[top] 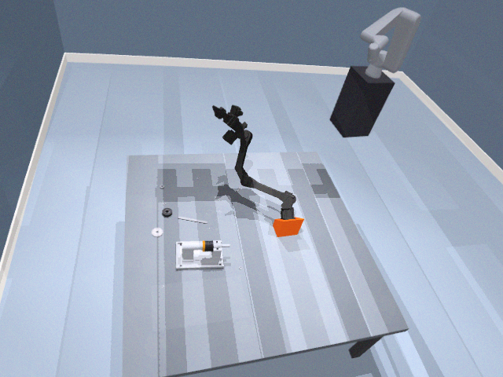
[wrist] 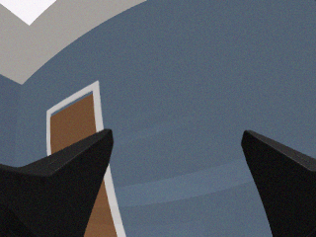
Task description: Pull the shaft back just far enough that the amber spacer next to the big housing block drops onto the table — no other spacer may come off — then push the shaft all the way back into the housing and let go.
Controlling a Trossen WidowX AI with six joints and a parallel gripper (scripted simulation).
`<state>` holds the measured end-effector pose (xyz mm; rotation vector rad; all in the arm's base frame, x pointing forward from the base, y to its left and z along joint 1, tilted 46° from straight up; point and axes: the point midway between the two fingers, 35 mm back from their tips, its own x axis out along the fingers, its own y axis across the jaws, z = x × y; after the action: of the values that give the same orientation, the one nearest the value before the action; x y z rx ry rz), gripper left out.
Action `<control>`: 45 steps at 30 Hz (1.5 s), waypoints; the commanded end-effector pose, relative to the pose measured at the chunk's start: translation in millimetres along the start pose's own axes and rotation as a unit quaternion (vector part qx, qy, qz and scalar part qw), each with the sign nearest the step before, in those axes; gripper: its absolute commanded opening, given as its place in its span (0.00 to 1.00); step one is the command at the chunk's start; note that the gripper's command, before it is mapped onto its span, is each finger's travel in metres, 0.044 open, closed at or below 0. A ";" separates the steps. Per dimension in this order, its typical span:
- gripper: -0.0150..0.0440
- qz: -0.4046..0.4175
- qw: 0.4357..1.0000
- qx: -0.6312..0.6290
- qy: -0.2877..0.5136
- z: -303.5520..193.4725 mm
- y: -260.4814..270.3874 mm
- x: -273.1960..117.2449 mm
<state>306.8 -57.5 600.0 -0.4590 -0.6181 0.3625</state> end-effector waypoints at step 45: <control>1.00 0.068 0.978 -0.194 0.021 183.1 394.1 -29.8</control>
<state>77.6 281.8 554.3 -0.8411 -0.6976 0.3540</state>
